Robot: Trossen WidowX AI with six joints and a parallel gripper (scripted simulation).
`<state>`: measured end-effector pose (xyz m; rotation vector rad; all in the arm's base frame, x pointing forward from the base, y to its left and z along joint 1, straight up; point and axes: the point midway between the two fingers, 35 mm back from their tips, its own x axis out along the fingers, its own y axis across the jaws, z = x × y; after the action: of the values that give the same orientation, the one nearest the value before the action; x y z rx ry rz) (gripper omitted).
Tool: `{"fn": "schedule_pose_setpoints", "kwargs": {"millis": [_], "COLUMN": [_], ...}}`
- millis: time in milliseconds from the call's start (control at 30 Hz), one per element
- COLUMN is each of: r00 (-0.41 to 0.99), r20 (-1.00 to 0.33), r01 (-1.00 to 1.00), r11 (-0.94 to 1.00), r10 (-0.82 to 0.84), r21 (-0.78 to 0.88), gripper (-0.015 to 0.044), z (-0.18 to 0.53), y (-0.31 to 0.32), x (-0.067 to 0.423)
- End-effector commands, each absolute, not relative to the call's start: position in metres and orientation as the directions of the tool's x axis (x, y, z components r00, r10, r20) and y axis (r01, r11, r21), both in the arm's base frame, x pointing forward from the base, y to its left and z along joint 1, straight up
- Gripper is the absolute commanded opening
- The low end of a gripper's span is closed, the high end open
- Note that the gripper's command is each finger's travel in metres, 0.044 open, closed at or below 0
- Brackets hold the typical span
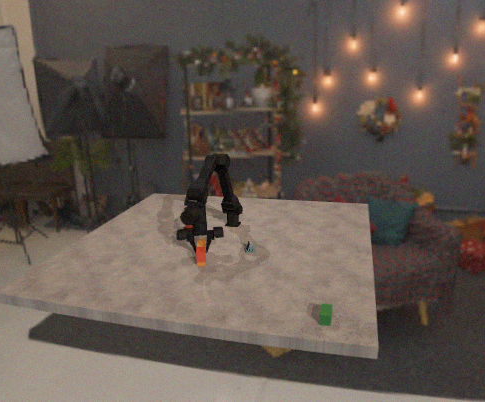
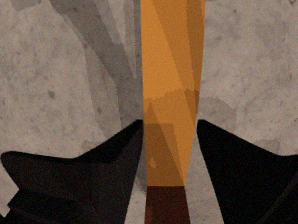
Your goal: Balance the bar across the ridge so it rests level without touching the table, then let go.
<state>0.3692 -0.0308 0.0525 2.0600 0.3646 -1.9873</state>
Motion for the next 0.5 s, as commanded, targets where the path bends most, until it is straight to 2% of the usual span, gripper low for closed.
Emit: {"fn": "schedule_pose_setpoints", "kwargs": {"millis": [0, 200, 333, 467], "r00": [0.036, 0.036, 0.036, 0.036], "r20": [-0.999, -0.999, -0.999, -0.999], "r01": [0.352, 0.352, 0.351, 0.351], "r11": [-0.936, -0.936, -0.936, -0.936], "r10": [0.003, 0.003, 0.002, 0.001], "r21": [0.01, 0.01, 0.011, 0.011], "gripper": [0.0144, 0.0104, 0.0, 0.0], "z": [0.053, 0.053, 0.059, 0.069], "y": [-0.031, -0.031, -0.031, -0.031], "x": [0.369, 0.369, 0.37, 0.371]}}
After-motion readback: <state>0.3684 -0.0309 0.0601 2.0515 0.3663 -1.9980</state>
